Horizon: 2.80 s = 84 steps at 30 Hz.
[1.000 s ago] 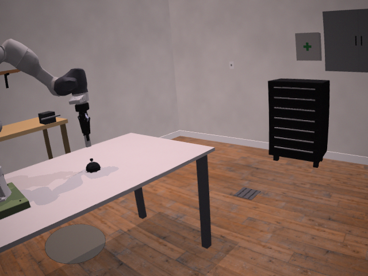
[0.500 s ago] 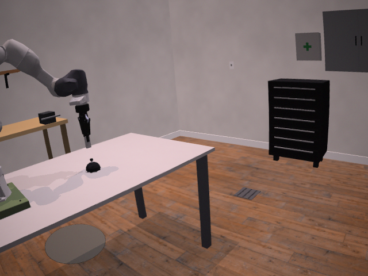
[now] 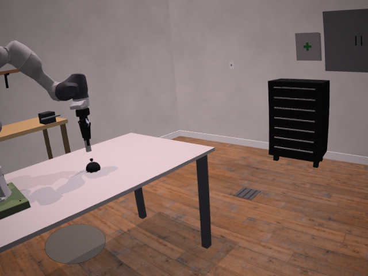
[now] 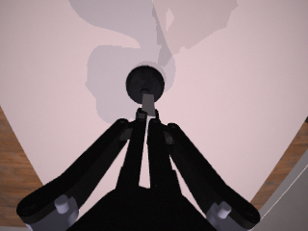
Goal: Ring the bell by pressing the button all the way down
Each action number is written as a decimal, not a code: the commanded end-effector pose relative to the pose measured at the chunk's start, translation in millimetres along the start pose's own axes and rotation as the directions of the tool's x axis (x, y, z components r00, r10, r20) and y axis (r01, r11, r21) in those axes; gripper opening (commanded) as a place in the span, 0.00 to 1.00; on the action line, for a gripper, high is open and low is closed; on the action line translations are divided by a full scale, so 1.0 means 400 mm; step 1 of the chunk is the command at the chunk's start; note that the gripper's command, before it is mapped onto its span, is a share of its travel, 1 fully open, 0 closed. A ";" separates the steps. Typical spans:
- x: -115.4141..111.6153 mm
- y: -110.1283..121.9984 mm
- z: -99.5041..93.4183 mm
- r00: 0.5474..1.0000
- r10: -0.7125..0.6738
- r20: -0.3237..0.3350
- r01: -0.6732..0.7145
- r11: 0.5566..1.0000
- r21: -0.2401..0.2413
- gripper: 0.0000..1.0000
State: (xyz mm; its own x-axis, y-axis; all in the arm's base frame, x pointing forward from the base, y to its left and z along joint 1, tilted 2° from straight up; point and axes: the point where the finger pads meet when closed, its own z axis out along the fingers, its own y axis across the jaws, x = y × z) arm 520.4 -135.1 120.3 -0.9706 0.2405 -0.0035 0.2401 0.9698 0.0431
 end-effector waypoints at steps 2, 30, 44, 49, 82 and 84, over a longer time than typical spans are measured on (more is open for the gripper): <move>-0.007 -0.001 0.021 1.000 0.018 0.009 -0.018 1.000 0.005 0.00; -0.010 0.007 0.087 1.000 0.018 0.009 -0.018 1.000 0.005 0.00; -0.010 0.007 0.087 1.000 0.018 0.009 -0.018 1.000 0.005 0.00; -0.010 0.007 0.087 1.000 0.018 0.009 -0.018 1.000 0.005 0.00; -0.010 0.007 0.090 1.000 0.018 0.009 -0.018 1.000 0.005 0.00; -0.010 0.008 0.090 1.000 0.018 0.009 -0.018 1.000 0.005 0.00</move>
State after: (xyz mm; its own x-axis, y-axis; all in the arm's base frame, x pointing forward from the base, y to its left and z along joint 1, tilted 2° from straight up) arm 525.7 -131.5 85.7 -0.9669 0.2550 -0.0111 0.2544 0.9663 0.0393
